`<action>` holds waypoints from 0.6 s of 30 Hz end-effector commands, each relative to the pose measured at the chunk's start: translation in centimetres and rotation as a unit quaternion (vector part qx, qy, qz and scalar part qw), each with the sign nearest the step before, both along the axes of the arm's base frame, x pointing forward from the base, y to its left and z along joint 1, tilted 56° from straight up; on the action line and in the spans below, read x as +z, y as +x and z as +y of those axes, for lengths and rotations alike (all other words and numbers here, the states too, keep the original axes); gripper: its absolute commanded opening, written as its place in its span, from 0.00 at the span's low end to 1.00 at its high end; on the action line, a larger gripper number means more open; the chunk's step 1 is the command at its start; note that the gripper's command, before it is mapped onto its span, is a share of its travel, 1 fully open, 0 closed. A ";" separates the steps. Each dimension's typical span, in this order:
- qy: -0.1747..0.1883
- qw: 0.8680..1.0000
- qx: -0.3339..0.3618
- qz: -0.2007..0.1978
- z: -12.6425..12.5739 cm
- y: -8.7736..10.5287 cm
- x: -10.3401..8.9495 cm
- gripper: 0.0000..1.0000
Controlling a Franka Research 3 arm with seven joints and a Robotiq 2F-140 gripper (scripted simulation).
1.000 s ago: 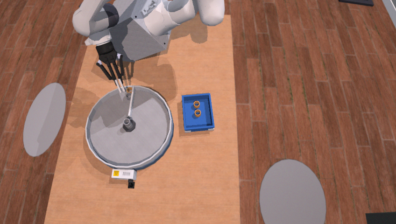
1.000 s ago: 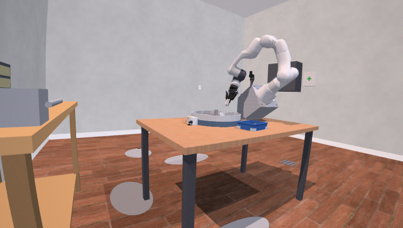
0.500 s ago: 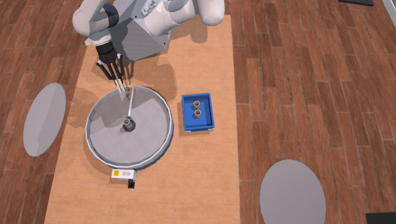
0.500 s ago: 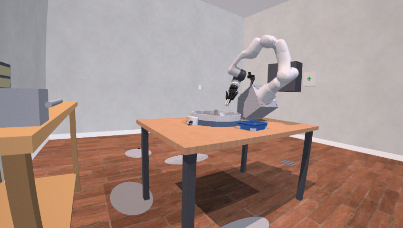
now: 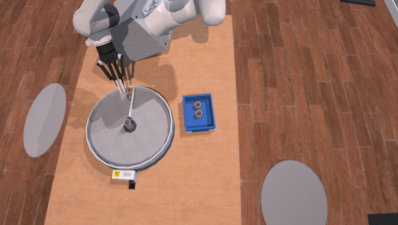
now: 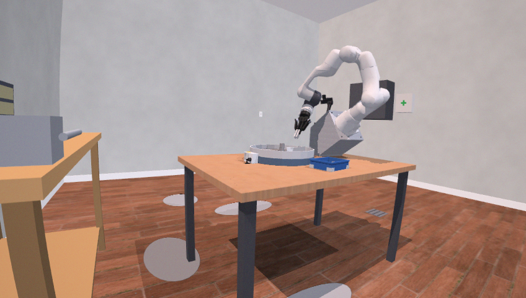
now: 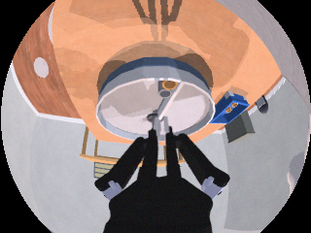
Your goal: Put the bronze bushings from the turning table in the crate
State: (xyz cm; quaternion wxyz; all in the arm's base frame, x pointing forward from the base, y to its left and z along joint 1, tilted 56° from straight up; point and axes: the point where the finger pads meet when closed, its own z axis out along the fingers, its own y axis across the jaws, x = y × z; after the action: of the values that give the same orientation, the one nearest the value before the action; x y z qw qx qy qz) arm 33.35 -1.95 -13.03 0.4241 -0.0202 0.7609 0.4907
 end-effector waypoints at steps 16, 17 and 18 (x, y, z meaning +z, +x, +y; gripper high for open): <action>0.000 1.000 0.001 -0.002 1.9 0.1 -1.3 0.06; 0.000 1.000 0.001 -0.002 1.9 0.1 -1.3 0.06; 0.000 1.000 0.001 -0.002 1.9 0.1 -1.3 0.06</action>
State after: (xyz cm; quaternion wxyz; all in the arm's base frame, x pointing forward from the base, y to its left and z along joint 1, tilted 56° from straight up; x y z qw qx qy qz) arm 33.23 0.15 -14.04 0.4214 -0.0165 0.7577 0.4980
